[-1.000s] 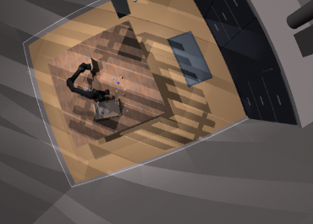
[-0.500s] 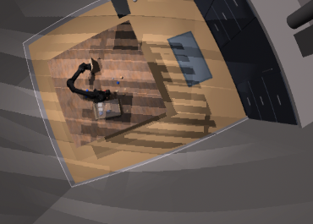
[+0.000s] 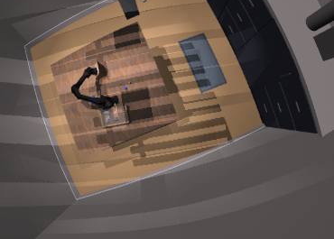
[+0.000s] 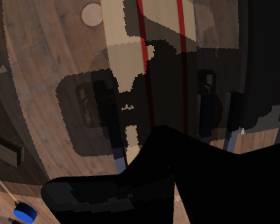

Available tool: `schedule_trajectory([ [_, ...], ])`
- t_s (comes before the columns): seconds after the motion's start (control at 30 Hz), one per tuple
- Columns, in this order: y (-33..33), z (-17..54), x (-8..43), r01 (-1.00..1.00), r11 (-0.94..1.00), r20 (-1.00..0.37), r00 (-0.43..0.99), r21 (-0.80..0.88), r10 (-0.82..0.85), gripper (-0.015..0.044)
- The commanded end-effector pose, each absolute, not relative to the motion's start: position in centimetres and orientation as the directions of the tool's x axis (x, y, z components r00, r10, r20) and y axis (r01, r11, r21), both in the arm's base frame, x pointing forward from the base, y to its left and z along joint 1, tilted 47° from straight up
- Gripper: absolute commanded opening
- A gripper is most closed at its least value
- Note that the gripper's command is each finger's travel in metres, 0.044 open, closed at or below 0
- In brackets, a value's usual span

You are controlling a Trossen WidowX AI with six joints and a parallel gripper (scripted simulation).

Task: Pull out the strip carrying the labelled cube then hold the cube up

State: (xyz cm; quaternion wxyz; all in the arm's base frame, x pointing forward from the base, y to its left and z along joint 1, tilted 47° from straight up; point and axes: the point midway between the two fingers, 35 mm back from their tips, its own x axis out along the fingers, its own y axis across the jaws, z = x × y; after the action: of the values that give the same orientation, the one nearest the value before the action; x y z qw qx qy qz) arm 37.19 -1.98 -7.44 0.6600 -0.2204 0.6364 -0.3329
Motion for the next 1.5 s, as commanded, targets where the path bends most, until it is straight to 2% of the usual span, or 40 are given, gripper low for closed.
schedule_trajectory([
  [0.0, -2.04, -7.48, 37.19, 0.155, 0.68, -0.691, -0.031, -0.717, -0.722, 0.0],
  [1.47, -2.29, -7.75, 37.24, 0.155, 0.68, -0.691, -0.031, -0.717, -0.722, 0.0],
])
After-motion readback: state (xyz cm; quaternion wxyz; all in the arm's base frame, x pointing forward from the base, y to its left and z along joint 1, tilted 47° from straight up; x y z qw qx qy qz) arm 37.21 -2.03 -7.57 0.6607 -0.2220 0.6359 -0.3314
